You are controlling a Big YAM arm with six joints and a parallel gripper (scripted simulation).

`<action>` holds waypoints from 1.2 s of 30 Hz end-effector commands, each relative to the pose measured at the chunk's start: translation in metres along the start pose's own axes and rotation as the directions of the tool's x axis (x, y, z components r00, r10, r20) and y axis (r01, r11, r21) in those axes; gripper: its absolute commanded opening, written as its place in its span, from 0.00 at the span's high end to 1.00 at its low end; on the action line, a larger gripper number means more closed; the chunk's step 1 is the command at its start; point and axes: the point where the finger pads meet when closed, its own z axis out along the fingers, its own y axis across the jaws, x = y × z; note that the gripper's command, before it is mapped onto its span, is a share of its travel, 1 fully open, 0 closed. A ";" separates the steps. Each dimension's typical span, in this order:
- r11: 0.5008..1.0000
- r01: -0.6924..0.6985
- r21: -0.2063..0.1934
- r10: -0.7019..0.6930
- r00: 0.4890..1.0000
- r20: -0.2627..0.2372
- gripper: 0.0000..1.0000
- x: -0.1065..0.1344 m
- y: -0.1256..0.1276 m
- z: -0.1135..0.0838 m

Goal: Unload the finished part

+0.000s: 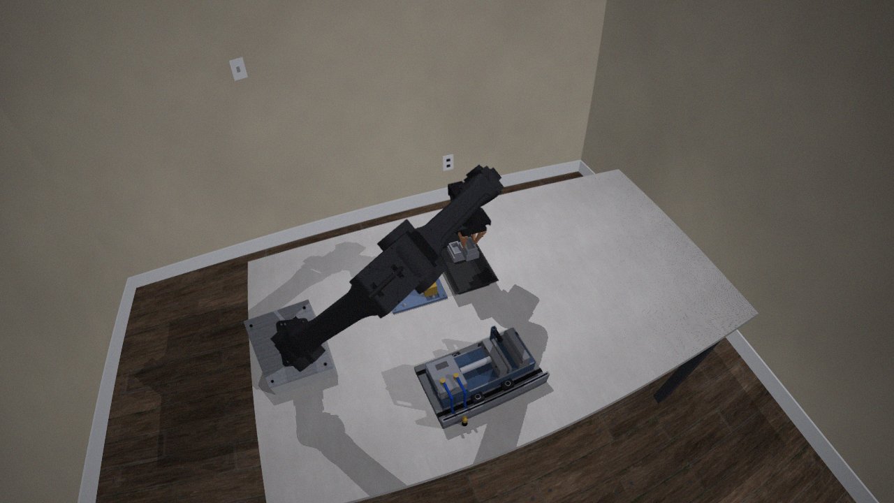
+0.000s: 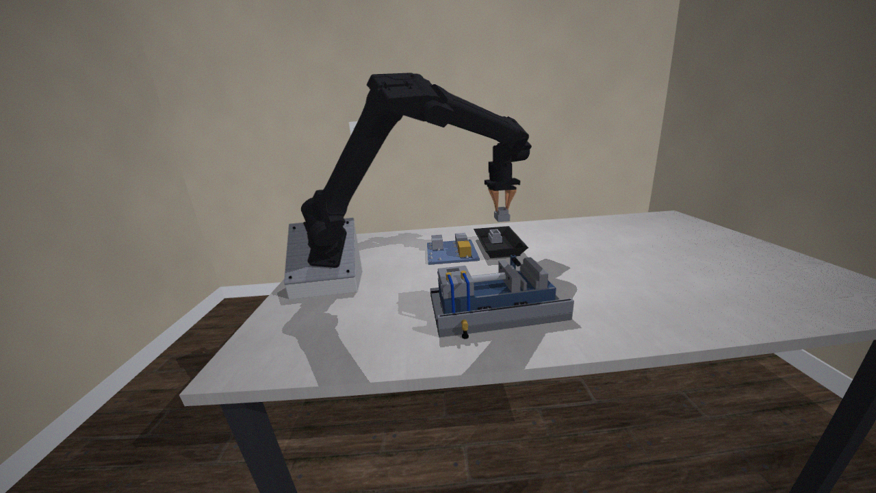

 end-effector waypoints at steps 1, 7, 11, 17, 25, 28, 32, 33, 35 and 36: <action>0.999 -0.025 0.039 0.024 0.999 0.022 1.00 -0.004 -0.012 -0.021; 0.999 -0.025 0.039 0.024 0.999 0.022 1.00 -0.004 -0.012 -0.021; 0.999 -0.025 0.039 0.024 0.999 0.022 1.00 -0.004 -0.012 -0.021; 0.999 -0.026 0.041 0.025 0.999 0.023 1.00 -0.004 -0.014 -0.023; 0.999 -0.025 0.047 0.024 0.999 0.026 1.00 -0.005 -0.016 -0.029; 0.999 -0.018 0.044 0.017 1.000 0.022 1.00 -0.007 -0.013 -0.029; 0.999 -0.020 0.050 0.018 0.999 0.026 1.00 -0.008 -0.015 -0.032; 0.999 -0.019 0.050 0.017 1.000 0.025 1.00 -0.008 -0.015 -0.032; 0.999 -0.019 0.050 0.017 1.000 0.025 1.00 -0.008 -0.015 -0.032; 0.999 -0.005 0.039 0.004 1.000 0.017 1.00 -0.009 -0.008 -0.027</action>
